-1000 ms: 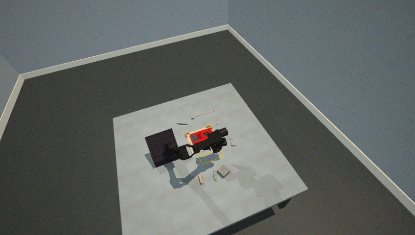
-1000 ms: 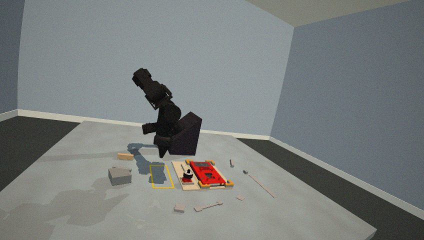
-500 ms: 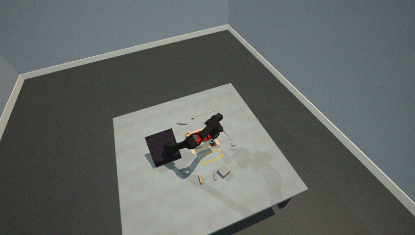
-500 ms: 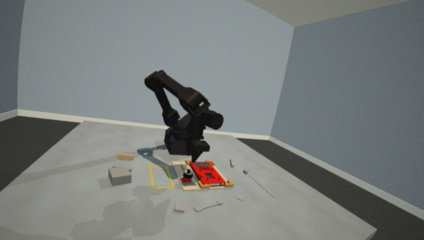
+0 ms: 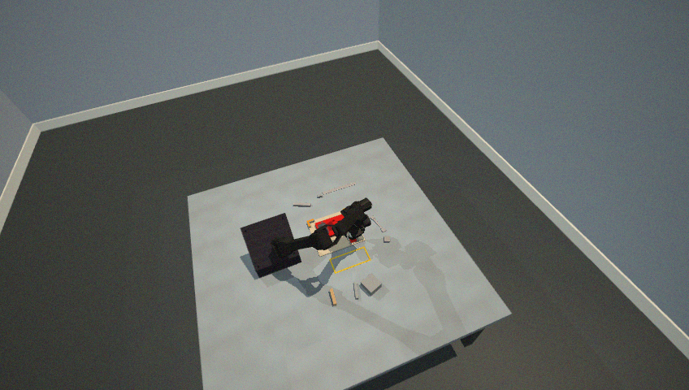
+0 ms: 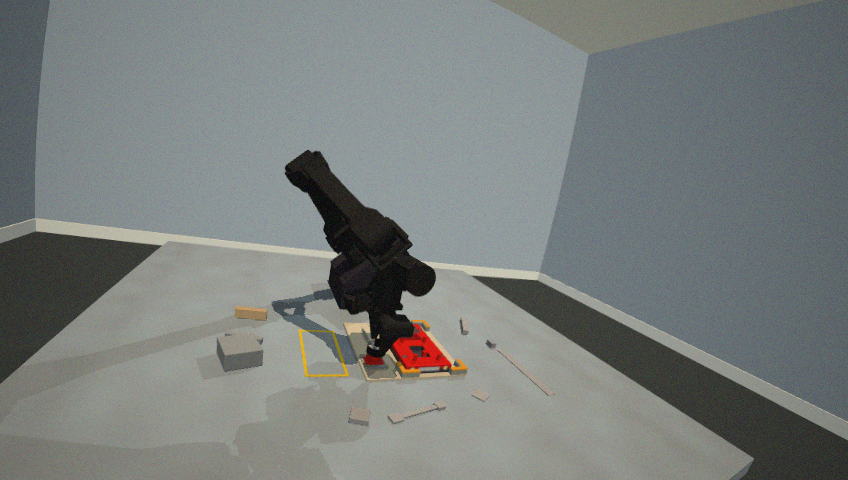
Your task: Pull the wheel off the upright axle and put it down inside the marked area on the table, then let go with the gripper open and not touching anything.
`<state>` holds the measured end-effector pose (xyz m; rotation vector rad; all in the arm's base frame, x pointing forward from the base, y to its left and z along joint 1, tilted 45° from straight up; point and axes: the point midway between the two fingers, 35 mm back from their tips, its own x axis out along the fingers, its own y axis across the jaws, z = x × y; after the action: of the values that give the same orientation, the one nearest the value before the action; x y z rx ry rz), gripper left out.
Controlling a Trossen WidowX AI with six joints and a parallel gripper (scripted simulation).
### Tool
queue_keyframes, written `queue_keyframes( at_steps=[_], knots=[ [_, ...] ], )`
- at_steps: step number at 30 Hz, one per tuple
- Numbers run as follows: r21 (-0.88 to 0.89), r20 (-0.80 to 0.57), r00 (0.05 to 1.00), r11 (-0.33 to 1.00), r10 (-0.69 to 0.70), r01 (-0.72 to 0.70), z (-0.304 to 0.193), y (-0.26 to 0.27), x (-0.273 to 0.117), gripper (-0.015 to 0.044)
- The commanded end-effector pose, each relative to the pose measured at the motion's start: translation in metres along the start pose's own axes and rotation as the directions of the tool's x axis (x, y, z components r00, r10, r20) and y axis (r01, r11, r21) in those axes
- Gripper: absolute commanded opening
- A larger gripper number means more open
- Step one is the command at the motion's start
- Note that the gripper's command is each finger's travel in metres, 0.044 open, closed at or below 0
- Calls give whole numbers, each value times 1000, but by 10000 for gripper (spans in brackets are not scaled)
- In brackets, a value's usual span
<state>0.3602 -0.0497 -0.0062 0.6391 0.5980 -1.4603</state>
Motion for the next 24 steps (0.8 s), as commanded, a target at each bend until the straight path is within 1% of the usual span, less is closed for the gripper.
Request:
queue_keyframes(
  at_steps=[1,2,4,17,23,24],
  knots=[
    [-3,5,1000,1000,9,-9,1,0,10,300],
    [-3,5,1000,1000,9,-9,1,0,10,300],
    [-1,1,1000,1000,-4,4,1,-2,7,247],
    [-1,1,1000,1000,-4,4,1,-2,7,161],
    [-1,1,1000,1000,-4,4,1,-2,6,3],
    [-1,1,1000,1000,-4,4,1,-2,5,0]
  ],
)
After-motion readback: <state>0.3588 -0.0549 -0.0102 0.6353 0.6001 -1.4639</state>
